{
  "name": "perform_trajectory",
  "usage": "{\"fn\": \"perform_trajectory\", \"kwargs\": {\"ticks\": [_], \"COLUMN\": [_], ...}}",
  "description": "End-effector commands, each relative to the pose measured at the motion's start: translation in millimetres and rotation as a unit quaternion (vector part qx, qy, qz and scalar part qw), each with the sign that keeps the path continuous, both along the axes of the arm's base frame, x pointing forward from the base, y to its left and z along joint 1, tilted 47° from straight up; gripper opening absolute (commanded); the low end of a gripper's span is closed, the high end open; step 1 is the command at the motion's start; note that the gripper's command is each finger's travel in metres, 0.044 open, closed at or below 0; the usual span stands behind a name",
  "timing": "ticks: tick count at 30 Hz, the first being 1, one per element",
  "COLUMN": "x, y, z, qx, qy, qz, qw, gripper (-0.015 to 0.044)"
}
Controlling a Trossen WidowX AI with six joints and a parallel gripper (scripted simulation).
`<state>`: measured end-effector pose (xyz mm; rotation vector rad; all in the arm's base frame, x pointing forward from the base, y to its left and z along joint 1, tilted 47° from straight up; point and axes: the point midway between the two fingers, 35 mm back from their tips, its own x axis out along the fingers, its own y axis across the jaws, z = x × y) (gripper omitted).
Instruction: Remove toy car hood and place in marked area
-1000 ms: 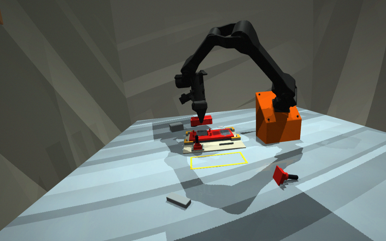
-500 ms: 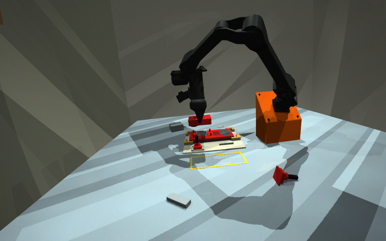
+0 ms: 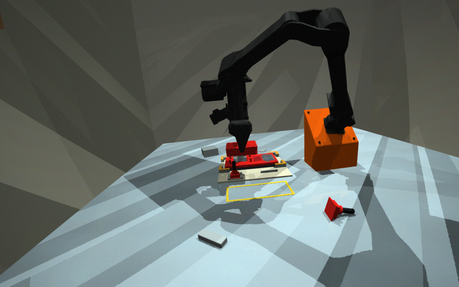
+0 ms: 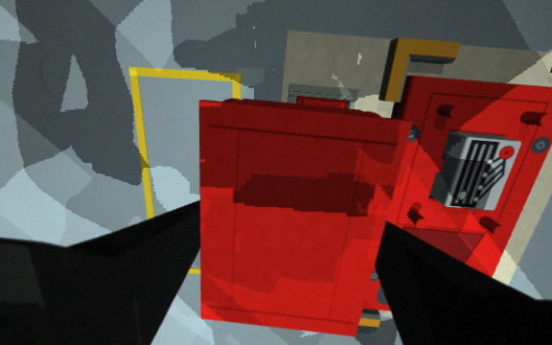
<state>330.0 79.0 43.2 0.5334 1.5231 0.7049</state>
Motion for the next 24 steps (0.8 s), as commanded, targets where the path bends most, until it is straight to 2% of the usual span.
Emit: {"fn": "perform_trajectory", "kwargs": {"ticks": [1,12,24], "x": [-11,-41,-43], "y": [16,50,55], "z": [17,56,55], "qx": [0.003,0.011,0.011], "qy": [0.004,0.005,0.005], "qz": [-0.001,0.002,0.002], "qw": [1.0,1.0,1.0], "gripper": [0.0,0.0,0.0]}}
